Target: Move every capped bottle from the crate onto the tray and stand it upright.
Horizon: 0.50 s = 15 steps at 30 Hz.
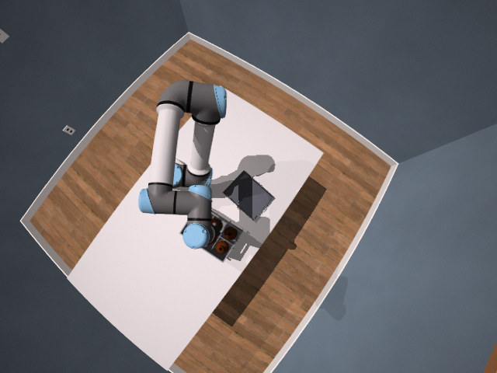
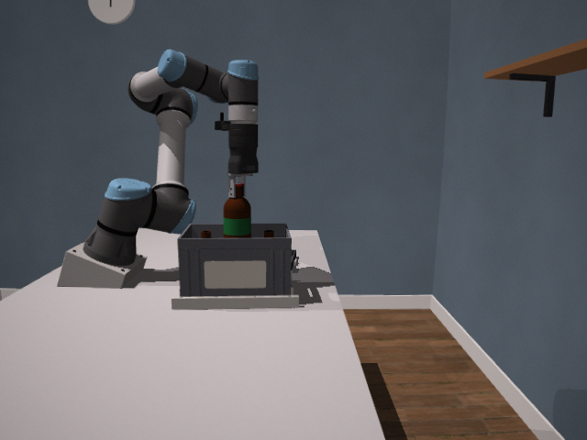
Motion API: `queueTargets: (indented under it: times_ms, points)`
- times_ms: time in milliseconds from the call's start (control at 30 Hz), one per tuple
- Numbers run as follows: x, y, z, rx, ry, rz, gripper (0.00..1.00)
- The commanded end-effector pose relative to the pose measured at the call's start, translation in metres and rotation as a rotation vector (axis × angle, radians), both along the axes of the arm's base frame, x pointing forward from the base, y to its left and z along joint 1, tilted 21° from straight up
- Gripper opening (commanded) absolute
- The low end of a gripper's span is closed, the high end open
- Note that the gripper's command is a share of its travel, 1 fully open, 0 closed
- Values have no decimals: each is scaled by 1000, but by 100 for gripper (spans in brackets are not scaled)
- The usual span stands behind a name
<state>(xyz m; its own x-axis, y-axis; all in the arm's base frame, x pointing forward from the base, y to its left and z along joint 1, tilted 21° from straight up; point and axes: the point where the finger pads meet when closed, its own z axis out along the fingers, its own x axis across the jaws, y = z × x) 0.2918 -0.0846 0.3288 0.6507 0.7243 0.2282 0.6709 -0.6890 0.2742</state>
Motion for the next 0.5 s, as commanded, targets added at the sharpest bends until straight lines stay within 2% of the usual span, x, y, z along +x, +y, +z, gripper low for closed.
queueTargets:
  times_ms: [0, 267, 333, 367, 467]
  points:
    - [-5, 0, 14, 0, -1, 1, 0]
    - [-15, 1, 39, 2, -2, 2, 0]
    - [-15, 1, 39, 2, -2, 2, 0]
    - [-12, 1, 31, -1, 0, 0, 0]
    - [-13, 1, 34, -1, -1, 0, 0]
